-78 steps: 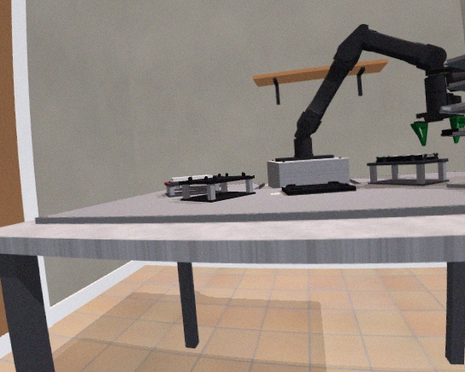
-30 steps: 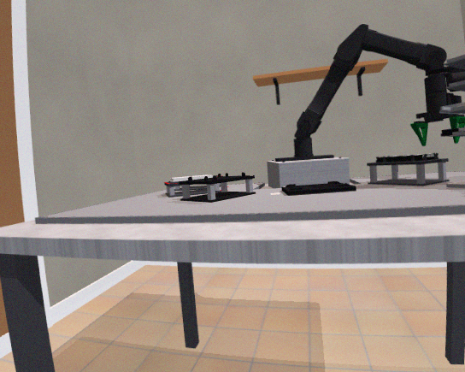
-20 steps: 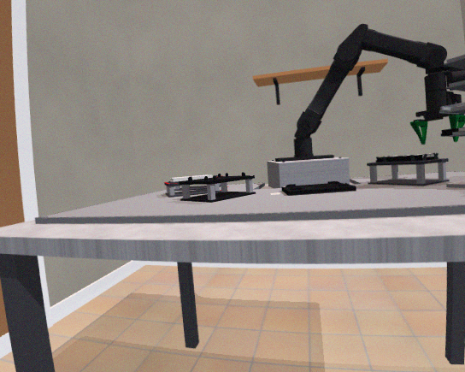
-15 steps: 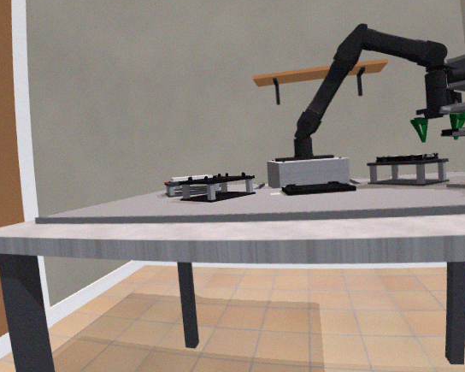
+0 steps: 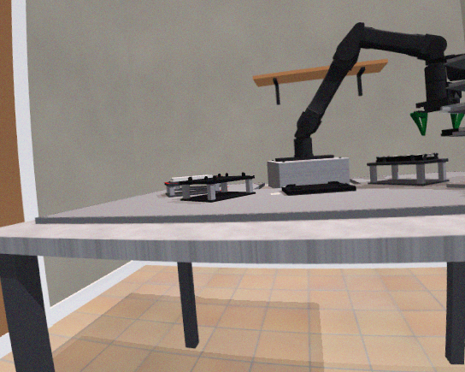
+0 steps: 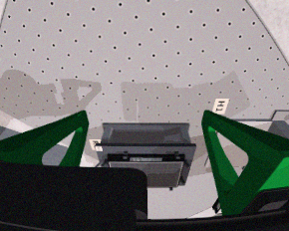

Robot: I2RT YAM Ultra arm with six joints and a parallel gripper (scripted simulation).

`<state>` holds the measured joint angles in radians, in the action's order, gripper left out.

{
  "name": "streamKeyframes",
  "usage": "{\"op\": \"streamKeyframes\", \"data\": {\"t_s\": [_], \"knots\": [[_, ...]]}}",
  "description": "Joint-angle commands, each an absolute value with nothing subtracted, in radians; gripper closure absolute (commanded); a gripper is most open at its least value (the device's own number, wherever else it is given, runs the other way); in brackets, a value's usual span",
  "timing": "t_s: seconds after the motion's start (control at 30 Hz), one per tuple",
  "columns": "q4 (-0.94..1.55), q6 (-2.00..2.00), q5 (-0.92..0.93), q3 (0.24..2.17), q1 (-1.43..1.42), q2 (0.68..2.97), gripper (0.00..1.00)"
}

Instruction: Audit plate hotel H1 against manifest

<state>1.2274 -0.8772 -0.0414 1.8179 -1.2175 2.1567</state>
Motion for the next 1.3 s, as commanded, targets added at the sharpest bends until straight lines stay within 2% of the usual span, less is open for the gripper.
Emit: {"op": "streamKeyframes", "data": {"t_s": [0.0,0.7,1.27], "knots": [[1.258,-0.875,-0.038,1.849,-1.222,2.128,0.0],[1.271,-0.875,-0.038,1.861,-1.222,2.127,0.0],[1.432,-0.872,-0.038,2.027,-1.225,2.132,0.0]]}}
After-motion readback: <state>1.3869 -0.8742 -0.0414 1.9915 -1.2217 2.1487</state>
